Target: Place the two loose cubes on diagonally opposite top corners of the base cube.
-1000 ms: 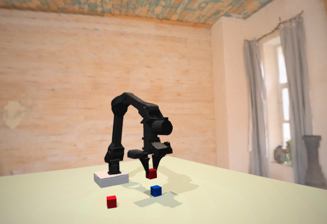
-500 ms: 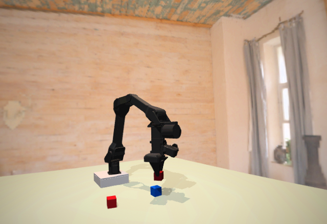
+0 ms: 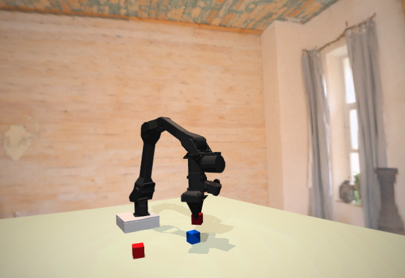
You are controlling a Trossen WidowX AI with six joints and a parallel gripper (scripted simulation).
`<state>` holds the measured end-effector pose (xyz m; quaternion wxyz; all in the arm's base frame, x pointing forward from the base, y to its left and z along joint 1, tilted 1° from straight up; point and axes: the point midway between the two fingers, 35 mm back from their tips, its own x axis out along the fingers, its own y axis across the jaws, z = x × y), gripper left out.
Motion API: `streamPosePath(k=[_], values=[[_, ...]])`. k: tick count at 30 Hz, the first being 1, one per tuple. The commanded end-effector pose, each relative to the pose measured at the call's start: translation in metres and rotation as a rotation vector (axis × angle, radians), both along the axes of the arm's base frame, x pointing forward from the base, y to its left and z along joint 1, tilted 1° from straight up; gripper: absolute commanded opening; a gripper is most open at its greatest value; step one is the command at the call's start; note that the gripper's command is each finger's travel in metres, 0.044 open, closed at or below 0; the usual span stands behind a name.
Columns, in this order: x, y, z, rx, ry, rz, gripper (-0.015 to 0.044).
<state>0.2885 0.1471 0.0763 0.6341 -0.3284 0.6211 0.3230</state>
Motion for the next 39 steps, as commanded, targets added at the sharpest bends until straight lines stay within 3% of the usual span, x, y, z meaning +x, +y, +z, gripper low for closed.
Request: streamPosePath(k=[1,11,39], values=[[-0.001,0.001,-0.004,0.004,0.004,0.007,0.0105],[-0.001,0.003,-0.027,0.004,0.004,0.013,0.0105],[-0.001,0.003,-0.029,0.004,0.004,0.006,0.0105]])
